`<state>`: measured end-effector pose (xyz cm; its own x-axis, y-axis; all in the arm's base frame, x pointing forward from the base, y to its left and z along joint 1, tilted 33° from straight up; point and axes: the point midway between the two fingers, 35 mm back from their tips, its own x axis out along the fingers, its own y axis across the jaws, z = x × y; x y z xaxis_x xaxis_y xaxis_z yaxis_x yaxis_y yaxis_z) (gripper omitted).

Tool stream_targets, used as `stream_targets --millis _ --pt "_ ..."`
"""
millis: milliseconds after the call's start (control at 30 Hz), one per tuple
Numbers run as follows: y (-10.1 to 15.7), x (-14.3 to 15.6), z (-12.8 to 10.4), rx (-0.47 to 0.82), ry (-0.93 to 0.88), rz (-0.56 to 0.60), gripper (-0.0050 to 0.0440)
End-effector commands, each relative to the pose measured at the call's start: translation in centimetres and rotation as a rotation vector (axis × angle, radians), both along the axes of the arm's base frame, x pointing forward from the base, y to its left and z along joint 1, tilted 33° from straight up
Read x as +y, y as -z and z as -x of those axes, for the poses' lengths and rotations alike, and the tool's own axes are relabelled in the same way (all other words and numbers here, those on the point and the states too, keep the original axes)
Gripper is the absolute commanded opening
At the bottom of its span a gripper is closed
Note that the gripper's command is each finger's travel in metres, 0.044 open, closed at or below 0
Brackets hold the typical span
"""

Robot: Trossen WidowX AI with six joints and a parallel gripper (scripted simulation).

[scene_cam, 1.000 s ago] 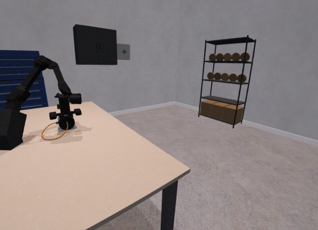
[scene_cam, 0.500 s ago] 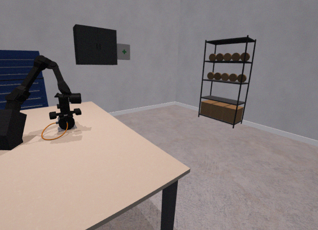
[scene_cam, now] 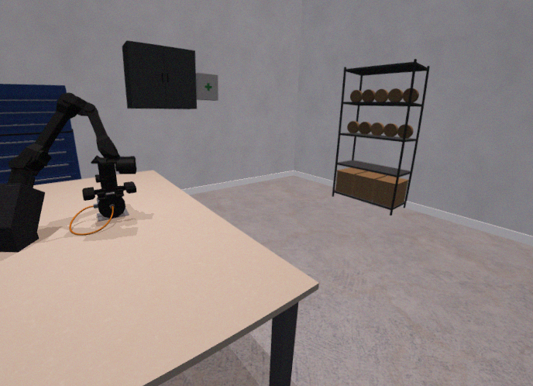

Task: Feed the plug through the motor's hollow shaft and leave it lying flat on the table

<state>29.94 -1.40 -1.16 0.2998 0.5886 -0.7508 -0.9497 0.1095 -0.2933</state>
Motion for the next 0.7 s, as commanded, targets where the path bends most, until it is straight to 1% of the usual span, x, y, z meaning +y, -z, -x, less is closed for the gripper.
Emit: stream_targets --millis 0,67,100,433,500,567,667 --pt "0.0 -0.9 0.1 0.0 -0.001 -0.002 0.01" --pt "0.0 -2.4 0.3 -0.001 -0.003 -0.009 0.01" --pt "-0.1 -2.6 0.3 -0.002 -0.003 -0.01 0.01" --pt "-0.1 -2.6 0.3 -0.002 -0.003 -0.01 0.01" --pt "0.0 -2.3 0.4 0.002 -0.003 -0.009 0.01" --pt "0.1 -1.2 0.2 -0.001 -0.003 -0.01 0.01" --pt "0.1 -1.0 0.2 -0.002 -0.003 -0.01 0.01"
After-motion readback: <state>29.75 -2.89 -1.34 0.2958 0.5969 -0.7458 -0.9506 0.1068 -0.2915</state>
